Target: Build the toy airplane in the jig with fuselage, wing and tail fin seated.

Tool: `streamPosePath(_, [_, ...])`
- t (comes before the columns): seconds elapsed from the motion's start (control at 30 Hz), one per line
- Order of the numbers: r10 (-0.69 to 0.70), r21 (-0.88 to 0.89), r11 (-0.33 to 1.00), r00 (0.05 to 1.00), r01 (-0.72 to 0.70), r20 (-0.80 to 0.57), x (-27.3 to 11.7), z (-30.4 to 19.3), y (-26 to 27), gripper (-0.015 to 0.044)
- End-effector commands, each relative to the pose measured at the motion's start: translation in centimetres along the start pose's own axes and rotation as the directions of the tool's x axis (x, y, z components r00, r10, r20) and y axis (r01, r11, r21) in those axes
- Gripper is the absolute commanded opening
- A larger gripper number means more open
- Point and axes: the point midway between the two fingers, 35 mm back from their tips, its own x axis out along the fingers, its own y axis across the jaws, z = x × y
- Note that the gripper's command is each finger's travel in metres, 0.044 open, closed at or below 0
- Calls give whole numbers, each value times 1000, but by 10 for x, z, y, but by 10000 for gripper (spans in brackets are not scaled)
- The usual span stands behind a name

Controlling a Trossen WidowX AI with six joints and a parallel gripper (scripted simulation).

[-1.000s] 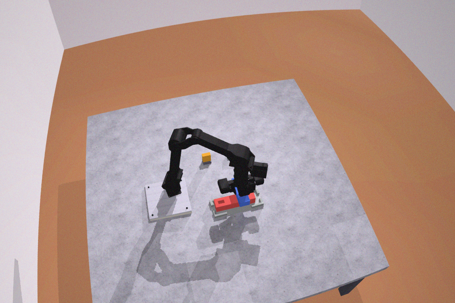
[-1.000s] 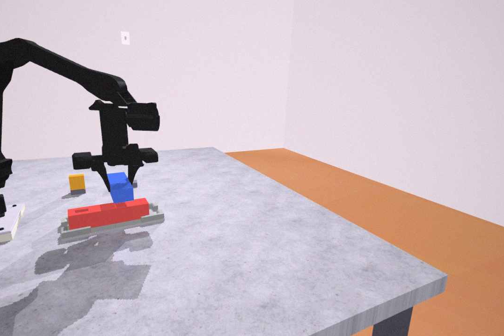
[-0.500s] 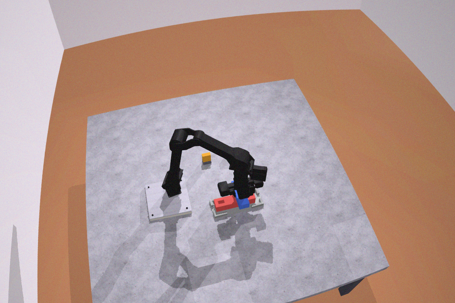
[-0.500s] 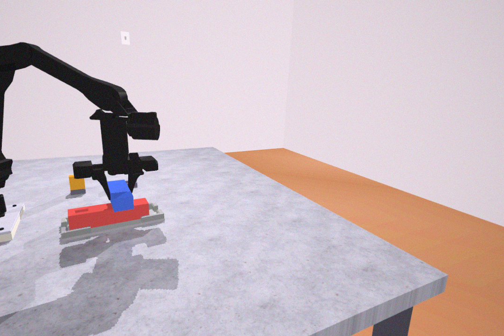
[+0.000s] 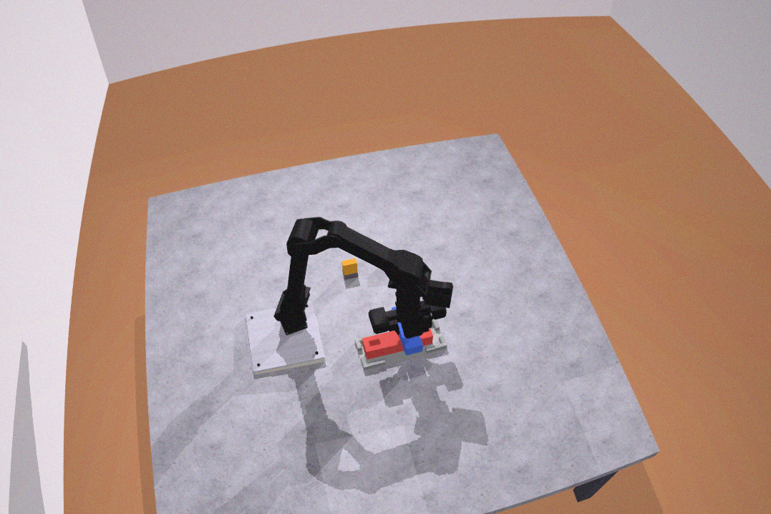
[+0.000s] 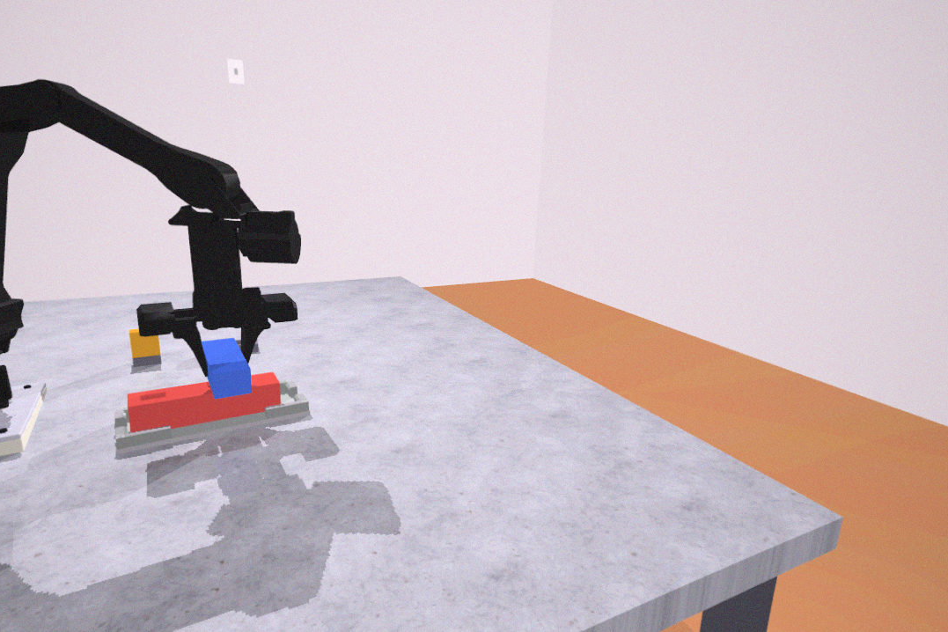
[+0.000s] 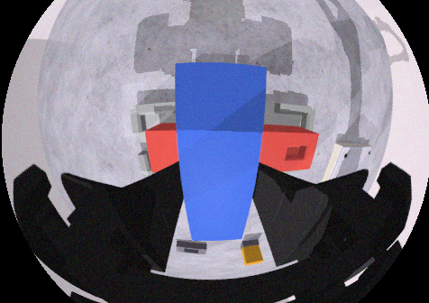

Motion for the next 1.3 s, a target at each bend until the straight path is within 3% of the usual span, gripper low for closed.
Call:
streamPosePath(0.0, [1, 0, 1000, 1000, -1, 0, 0, 0, 0, 209])
streamPosePath(0.3, [1, 0, 1000, 1000, -1, 0, 0, 0, 0, 440])
streamPosePath(0.6, [1, -1, 1000, 1000, -1, 1, -2, 0, 0, 440])
streamPosePath(0.83, [0, 1, 1000, 1000, 0, 9, -78, 0, 1, 440])
streamPosePath(1.07, [1, -11, 1000, 1000, -1, 7, -86, 0, 2, 440])
streamPosePath(1.17, [1, -235, 972, 1000, 0, 7, -85, 0, 2, 440])
streamPosePath(1.27, [1, -508, 862, 1000, 2, 7, -84, 0, 2, 440])
